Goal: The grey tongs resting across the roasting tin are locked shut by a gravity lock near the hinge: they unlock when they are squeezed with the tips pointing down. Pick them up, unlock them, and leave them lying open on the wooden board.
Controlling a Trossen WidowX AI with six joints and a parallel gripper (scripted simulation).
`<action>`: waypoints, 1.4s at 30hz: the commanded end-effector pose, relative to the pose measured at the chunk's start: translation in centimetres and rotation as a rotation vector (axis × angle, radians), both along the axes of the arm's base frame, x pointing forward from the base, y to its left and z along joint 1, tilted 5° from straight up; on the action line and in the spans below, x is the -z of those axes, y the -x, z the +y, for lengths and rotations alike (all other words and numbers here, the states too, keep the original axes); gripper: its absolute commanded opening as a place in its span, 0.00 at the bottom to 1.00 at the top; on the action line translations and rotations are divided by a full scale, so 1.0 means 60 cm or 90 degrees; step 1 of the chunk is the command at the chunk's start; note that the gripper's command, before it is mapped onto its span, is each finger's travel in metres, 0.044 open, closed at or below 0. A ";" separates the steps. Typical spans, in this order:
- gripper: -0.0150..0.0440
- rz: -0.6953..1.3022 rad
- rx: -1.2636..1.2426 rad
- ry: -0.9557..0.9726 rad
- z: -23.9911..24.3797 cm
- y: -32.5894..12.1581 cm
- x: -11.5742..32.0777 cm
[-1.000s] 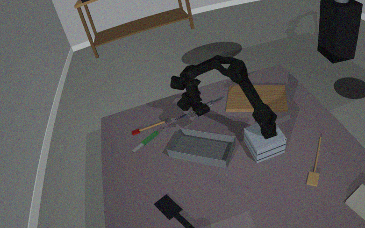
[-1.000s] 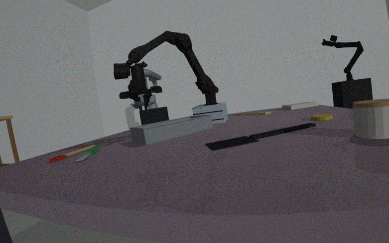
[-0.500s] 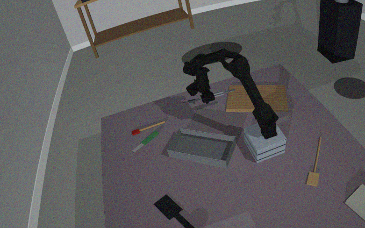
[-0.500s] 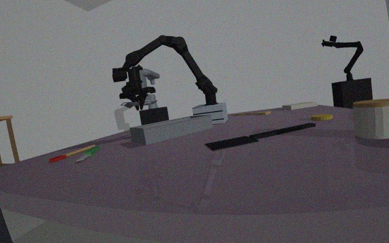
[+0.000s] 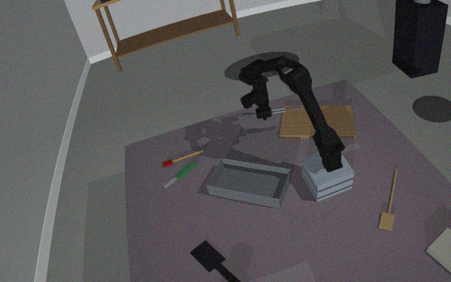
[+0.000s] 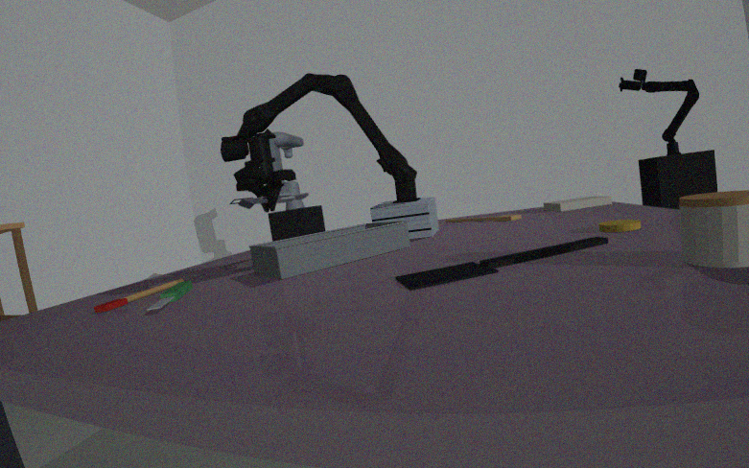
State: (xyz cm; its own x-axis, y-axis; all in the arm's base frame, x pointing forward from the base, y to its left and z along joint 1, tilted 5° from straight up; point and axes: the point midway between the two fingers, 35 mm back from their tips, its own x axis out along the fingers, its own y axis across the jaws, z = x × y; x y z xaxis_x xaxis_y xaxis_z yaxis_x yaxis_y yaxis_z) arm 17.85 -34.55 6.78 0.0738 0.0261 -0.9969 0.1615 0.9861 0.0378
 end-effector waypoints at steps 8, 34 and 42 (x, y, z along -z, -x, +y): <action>0.00 0.008 0.140 0.000 -0.057 0.112 0.003; 0.00 0.023 0.463 -0.022 -0.091 0.405 0.024; 0.00 0.015 0.474 -0.019 -0.091 0.413 0.025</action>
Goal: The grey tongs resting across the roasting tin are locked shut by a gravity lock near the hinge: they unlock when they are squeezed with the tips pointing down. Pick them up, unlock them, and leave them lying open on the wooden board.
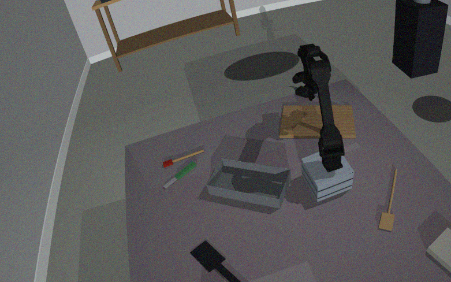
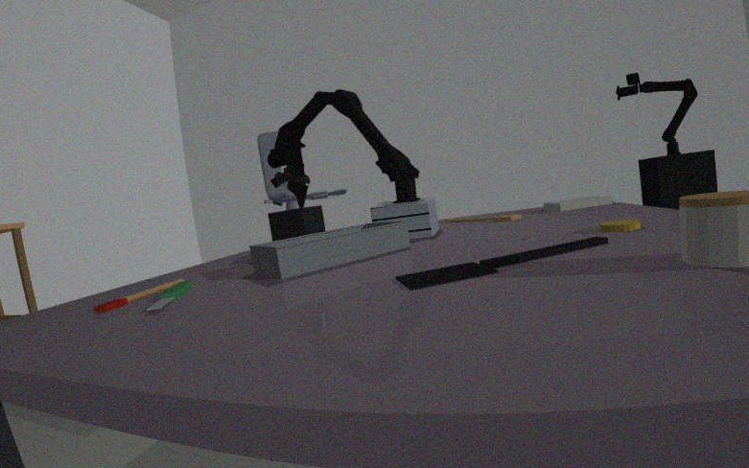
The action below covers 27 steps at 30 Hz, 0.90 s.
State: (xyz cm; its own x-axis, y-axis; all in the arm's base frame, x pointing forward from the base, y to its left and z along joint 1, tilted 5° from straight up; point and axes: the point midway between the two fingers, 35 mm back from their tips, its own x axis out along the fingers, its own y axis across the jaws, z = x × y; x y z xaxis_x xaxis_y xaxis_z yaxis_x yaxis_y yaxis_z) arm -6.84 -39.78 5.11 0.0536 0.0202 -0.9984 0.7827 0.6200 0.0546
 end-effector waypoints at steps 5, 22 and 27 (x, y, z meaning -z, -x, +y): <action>0.00 -0.055 0.032 0.059 -0.011 0.004 0.001; 0.00 -0.256 0.099 0.289 -0.028 0.023 -0.016; 0.00 -0.310 0.103 0.359 -0.024 0.029 -0.031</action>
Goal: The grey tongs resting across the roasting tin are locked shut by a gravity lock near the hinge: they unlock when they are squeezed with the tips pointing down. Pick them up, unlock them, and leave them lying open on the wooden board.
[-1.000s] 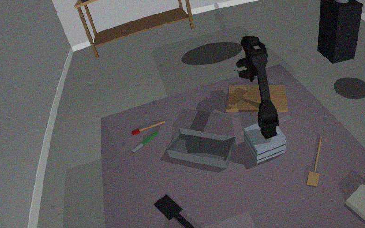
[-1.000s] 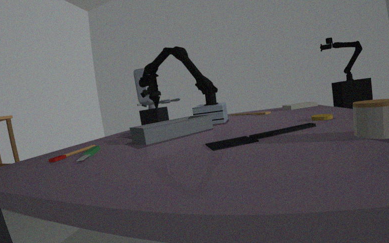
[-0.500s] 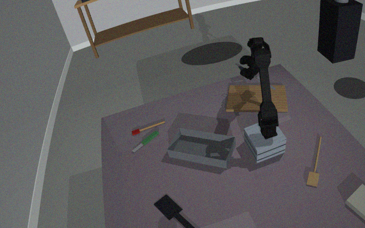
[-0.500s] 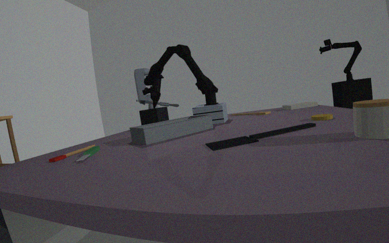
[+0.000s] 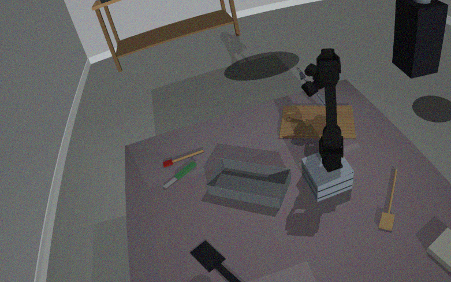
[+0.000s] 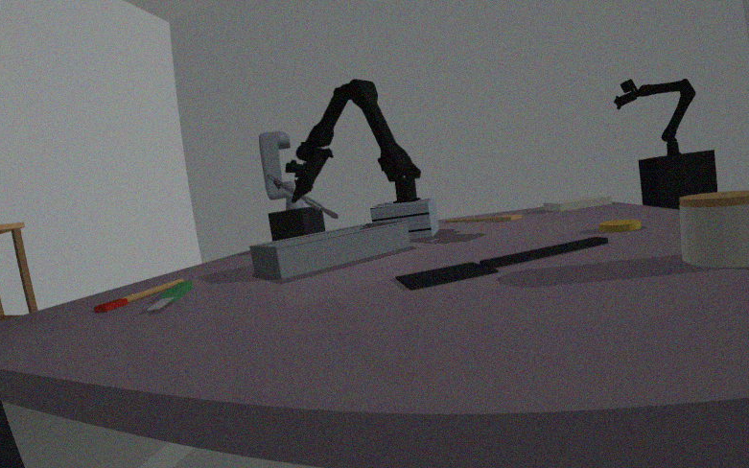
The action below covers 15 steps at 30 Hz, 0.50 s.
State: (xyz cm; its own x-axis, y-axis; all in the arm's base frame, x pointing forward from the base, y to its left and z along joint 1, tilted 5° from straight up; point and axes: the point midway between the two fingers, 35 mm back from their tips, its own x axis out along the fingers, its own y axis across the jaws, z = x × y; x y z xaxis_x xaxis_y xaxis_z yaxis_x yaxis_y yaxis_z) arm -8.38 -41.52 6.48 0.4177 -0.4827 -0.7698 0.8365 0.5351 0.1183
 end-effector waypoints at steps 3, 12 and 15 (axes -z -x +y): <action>0.00 -0.058 0.006 0.082 0.010 0.006 -0.018; 0.00 -0.128 -0.004 0.211 0.035 0.014 -0.052; 0.00 -0.146 -0.012 0.249 0.046 0.015 -0.063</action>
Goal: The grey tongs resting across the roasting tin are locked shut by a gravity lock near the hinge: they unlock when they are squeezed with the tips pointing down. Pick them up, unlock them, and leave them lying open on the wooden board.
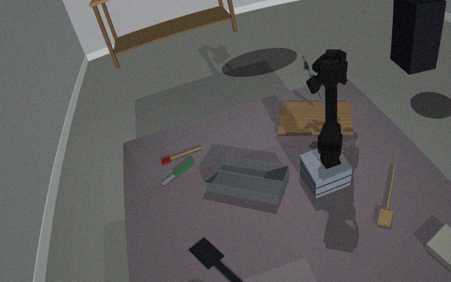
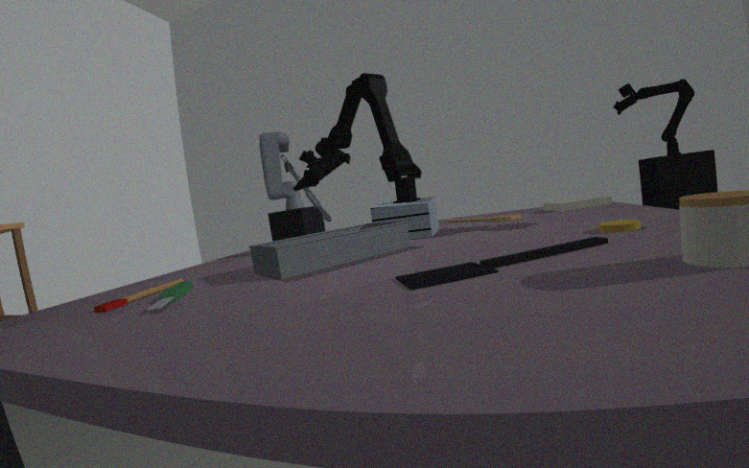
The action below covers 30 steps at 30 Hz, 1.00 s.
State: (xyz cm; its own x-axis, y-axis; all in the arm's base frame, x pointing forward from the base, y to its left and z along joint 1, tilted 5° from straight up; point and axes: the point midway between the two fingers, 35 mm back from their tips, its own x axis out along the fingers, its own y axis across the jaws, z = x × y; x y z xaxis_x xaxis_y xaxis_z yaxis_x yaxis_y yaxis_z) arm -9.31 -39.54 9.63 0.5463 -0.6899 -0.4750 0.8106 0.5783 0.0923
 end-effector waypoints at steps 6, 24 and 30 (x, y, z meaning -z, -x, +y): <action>0.00 -0.042 -0.019 0.094 0.032 0.001 -0.026; 0.00 -0.042 -0.019 0.094 0.032 0.001 -0.026; 0.00 -0.042 -0.019 0.094 0.032 0.001 -0.026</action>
State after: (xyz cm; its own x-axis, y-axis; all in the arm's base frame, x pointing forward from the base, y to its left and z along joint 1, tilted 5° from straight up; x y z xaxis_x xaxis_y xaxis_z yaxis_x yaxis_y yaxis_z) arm -9.42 -37.64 11.11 0.5898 -0.7335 -0.3379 0.7903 0.6102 0.0548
